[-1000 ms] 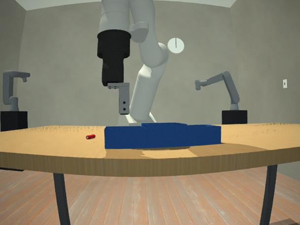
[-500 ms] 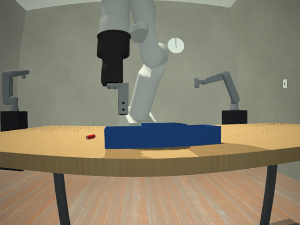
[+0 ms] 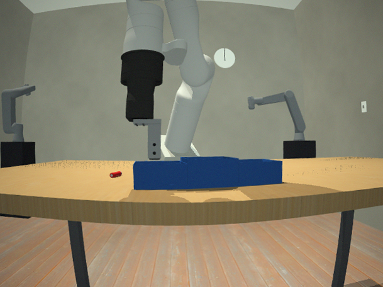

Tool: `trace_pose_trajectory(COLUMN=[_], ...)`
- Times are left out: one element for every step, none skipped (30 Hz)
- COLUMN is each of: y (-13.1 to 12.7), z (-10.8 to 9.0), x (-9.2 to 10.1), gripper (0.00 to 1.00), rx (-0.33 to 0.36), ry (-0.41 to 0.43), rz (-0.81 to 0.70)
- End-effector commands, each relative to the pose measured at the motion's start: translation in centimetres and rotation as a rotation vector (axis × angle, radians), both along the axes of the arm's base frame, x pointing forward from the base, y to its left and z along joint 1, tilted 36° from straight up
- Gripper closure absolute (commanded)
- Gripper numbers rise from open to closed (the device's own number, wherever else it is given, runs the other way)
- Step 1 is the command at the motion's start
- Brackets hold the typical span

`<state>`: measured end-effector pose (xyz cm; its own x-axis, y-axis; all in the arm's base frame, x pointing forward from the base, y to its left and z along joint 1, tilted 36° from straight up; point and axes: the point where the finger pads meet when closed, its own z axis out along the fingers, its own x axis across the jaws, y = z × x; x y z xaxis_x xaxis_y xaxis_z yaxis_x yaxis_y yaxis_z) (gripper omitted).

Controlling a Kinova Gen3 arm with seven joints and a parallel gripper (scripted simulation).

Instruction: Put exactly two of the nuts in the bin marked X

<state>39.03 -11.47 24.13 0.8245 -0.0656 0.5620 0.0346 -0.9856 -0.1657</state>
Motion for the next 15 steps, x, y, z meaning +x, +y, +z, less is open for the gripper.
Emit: trace_pose_trajectory(y=[0.7,0.7,0.8,0.8,0.8,0.8,0.8,0.9,0.9,0.9,1.0,1.0,1.1,1.2,1.2], z=[-0.7,-0.9,-1.0,-1.2,-1.2,-1.2,-1.3,-1.5,-1.7,-1.8,-2.0,-2.2,-2.2,-2.2,-2.2], x=[0.6,0.7,0.8,0.9,0.9,0.9,1.1,1.2,1.3,1.4,1.5,1.6,1.7,1.7,1.7], gripper=[0.66,0.66,0.66,0.66,0.66,0.66,0.66,0.66,0.66,0.66,0.66,0.66,0.66,0.66,0.66], rx=[-0.005,-0.005,-0.005,-0.005,-0.005,-0.005,-0.005,-0.005,-0.005,-0.005,-0.005,-0.004,-0.005,-0.005,-0.005], ry=[0.000,0.000,0.000,0.000,0.000,0.000,-0.001,-0.001,-0.001,-0.001,-0.001,-0.001,-0.001,-0.001,-0.001], rz=[0.013,0.013,0.013,0.013,0.013,0.013,0.013,0.013,0.013,0.013,0.013,0.013,0.013,0.013,0.013])
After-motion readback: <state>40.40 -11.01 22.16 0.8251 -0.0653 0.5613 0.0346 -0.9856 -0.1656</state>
